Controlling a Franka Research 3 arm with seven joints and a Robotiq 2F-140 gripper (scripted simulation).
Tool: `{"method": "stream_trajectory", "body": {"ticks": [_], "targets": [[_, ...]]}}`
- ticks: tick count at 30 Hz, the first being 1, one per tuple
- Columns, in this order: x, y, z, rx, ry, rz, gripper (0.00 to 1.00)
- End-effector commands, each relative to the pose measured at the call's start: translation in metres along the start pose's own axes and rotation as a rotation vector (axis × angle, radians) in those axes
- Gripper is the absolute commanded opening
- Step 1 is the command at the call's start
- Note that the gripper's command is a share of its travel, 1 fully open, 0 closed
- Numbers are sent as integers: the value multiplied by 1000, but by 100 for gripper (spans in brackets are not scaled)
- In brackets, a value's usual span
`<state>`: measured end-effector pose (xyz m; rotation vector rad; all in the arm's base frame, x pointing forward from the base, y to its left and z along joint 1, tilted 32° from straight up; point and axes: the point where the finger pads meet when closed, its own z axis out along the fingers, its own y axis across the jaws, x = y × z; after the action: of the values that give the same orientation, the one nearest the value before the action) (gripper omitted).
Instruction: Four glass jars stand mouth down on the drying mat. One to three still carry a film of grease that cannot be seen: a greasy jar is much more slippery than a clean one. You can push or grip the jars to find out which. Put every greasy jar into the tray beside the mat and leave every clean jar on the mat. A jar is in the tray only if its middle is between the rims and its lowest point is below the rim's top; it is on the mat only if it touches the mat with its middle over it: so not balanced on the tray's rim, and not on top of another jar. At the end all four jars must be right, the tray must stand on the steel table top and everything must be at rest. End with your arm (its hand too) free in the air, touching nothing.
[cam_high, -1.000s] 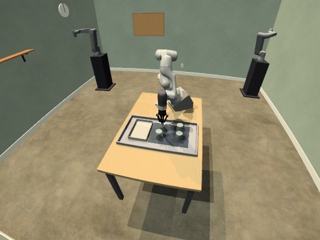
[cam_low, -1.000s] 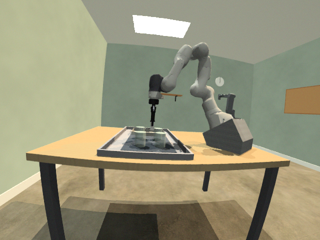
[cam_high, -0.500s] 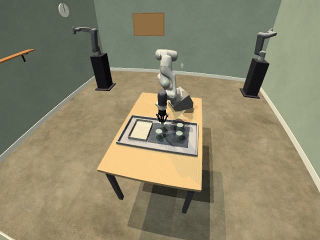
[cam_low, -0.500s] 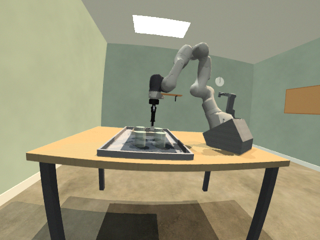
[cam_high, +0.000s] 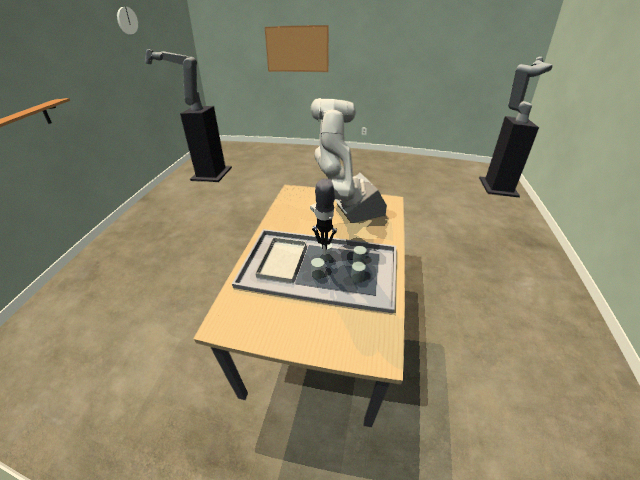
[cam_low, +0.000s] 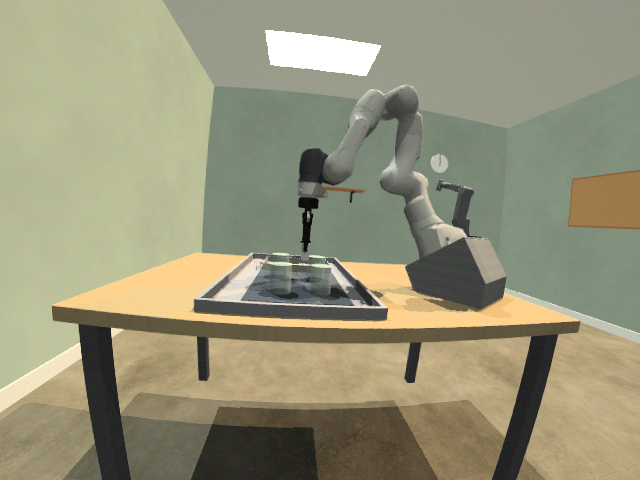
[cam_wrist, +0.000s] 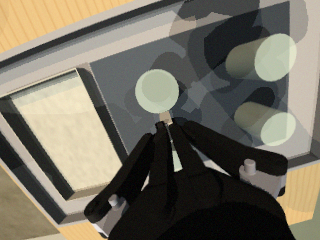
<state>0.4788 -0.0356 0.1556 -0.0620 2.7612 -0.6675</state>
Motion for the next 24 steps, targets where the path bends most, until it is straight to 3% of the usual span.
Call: {"method": "stream_trajectory", "body": {"ticks": [1,24], "targets": [[1,-1,0,1,0,5,0],[3,-1,-3,1,0,5,0]]}}
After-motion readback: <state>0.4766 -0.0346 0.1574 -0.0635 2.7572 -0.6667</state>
